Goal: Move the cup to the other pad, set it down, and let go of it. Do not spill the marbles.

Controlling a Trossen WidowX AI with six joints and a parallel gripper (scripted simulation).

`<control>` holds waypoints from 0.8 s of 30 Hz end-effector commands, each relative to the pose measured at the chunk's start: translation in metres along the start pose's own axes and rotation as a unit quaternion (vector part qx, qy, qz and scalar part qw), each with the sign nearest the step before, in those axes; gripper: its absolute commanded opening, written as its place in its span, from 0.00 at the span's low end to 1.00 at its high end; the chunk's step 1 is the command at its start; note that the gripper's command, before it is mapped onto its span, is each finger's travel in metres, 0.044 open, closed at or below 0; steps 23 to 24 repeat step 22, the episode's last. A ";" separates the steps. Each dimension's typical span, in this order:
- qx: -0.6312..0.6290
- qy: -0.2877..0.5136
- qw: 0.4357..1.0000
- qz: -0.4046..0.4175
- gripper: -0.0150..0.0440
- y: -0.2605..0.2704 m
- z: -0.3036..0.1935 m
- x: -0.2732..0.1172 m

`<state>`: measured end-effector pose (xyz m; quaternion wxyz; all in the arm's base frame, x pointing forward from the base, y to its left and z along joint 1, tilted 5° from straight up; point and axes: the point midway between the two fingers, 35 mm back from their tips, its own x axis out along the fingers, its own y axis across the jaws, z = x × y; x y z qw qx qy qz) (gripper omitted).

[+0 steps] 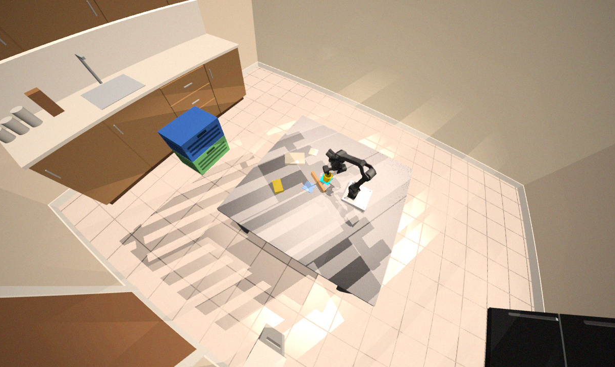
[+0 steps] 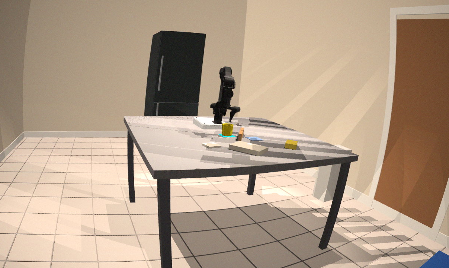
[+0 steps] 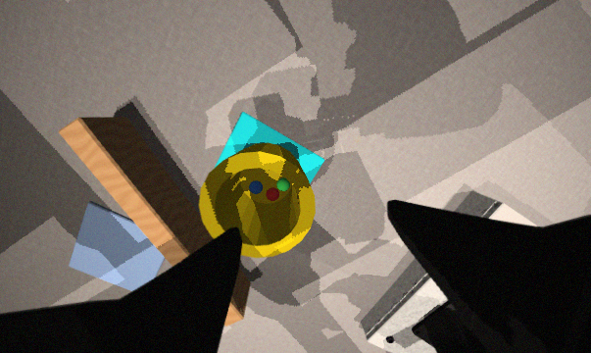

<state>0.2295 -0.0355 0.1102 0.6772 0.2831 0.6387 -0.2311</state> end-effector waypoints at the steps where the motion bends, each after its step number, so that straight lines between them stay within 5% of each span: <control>1: -0.001 -0.003 1.000 0.002 1.00 0.001 0.002 -0.009; 24: 0.000 -0.004 1.000 0.002 1.00 -0.003 0.001 -0.059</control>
